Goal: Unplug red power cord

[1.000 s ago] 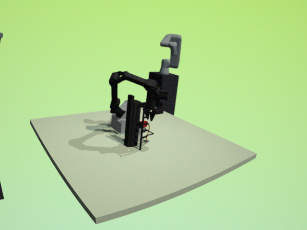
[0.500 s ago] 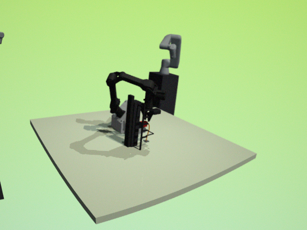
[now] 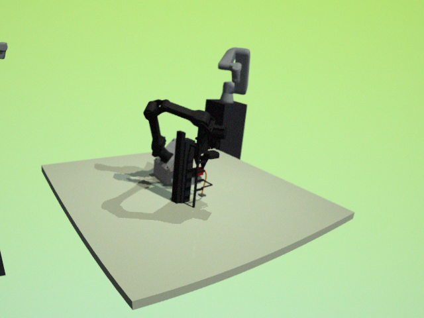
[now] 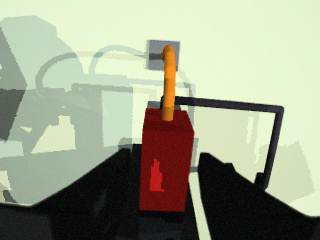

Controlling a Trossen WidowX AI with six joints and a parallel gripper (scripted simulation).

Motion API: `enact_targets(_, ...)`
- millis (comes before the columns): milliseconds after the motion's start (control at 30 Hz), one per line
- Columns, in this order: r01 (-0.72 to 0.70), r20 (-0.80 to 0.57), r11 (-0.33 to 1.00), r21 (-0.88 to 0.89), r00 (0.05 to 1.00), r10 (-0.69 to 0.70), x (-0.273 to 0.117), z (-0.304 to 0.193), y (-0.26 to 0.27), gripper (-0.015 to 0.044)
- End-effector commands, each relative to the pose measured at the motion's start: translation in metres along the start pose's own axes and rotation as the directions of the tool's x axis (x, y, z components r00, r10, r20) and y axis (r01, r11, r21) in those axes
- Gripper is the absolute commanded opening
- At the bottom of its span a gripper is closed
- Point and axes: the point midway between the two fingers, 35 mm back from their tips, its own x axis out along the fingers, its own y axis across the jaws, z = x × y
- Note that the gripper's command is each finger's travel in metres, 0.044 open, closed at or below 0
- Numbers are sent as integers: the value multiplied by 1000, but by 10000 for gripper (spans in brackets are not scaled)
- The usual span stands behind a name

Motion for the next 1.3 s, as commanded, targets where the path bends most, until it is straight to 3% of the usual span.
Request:
enact_targets(0, 4, -5, 1000, -3, 1000, -4, 4, -1, -1, 160)
enact_targets(233, 5, -5, 1000, -3, 1000, -5, 11, -1, -1, 160)
enact_targets(367, 0, 0, 1000, 1, 1000, 0, 8, -1, 0, 55)
enact_targets(633, 0, 0, 1000, 1, 1000, 0, 8, -1, 0, 2)
enact_targets(1267, 3, 2, 1000, -1, 1000, -3, 7, 26, -2, 0)
